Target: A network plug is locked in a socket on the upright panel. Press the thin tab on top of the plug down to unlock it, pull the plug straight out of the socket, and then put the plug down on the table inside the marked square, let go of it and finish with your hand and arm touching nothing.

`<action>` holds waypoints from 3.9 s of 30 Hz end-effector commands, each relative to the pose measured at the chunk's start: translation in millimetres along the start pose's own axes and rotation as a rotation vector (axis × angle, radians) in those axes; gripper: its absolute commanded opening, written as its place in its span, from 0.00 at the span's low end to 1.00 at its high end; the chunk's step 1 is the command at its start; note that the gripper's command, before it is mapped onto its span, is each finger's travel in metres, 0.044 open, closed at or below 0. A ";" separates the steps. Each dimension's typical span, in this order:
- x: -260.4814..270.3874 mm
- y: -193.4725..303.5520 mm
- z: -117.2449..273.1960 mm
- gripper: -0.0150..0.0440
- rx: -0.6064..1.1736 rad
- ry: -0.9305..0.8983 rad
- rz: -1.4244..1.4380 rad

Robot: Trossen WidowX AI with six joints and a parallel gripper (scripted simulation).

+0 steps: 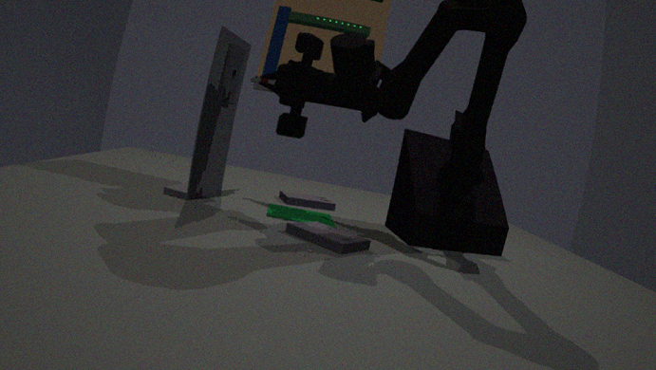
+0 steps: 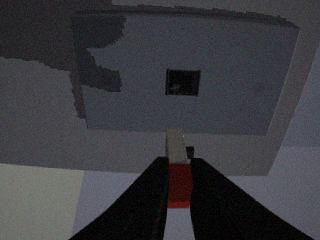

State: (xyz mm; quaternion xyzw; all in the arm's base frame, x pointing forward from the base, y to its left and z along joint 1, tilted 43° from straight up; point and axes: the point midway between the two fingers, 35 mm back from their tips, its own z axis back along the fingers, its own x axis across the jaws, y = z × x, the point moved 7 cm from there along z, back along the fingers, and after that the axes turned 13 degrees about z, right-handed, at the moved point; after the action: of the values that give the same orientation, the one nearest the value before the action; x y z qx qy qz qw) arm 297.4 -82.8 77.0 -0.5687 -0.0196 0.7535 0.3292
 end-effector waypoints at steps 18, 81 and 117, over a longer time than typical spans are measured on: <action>0.8 6.0 12.9 0.25 -0.006 0.002 0.005; 38.8 44.3 38.4 0.25 -0.279 -0.631 0.219; 97.0 46.5 55.2 0.25 -0.516 -0.858 0.175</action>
State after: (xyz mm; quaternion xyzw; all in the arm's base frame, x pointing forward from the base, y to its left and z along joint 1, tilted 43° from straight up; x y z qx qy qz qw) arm 216.0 -52.8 0.6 -0.2764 -0.2903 0.9134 0.0708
